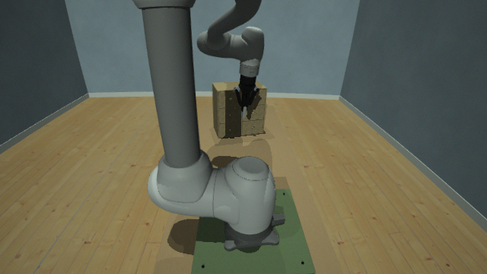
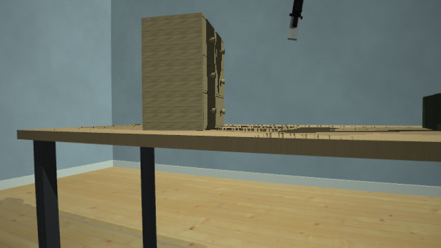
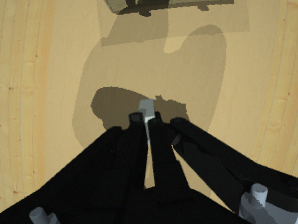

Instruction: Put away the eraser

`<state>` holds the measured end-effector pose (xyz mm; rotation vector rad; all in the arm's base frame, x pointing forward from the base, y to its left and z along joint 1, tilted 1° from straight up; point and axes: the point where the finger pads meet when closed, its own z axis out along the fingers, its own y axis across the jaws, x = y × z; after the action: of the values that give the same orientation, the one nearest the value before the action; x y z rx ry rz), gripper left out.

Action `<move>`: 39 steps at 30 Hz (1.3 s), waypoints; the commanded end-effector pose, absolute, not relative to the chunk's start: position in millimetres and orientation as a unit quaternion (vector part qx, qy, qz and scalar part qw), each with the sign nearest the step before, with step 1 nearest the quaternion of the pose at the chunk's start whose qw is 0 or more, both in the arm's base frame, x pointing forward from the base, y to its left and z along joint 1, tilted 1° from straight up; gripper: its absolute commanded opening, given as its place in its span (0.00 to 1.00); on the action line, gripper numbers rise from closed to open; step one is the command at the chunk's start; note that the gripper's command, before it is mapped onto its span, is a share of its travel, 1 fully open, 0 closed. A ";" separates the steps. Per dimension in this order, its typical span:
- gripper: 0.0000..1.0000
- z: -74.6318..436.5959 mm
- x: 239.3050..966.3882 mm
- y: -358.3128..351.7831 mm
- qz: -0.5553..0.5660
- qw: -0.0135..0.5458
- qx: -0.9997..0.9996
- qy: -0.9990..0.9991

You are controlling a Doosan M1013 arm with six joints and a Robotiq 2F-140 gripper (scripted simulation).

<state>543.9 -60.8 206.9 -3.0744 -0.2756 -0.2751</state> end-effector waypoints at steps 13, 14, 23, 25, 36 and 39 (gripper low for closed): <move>0.00 204.8 545.2 -53.4 -0.004 0.003 -0.997 -0.075; 0.00 204.8 545.2 -53.4 -0.004 0.003 -0.997 -0.075; 1.00 204.8 545.2 -53.4 -0.004 0.003 -0.997 -0.075; 1.00 204.8 545.2 -53.4 -0.004 0.003 -0.997 -0.075; 1.00 204.8 545.2 -53.4 -0.004 0.003 -0.997 -0.075; 1.00 204.8 545.2 -53.4 -0.004 0.003 -0.997 -0.075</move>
<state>545.2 -53.4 204.7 -3.1268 -0.2355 -0.0124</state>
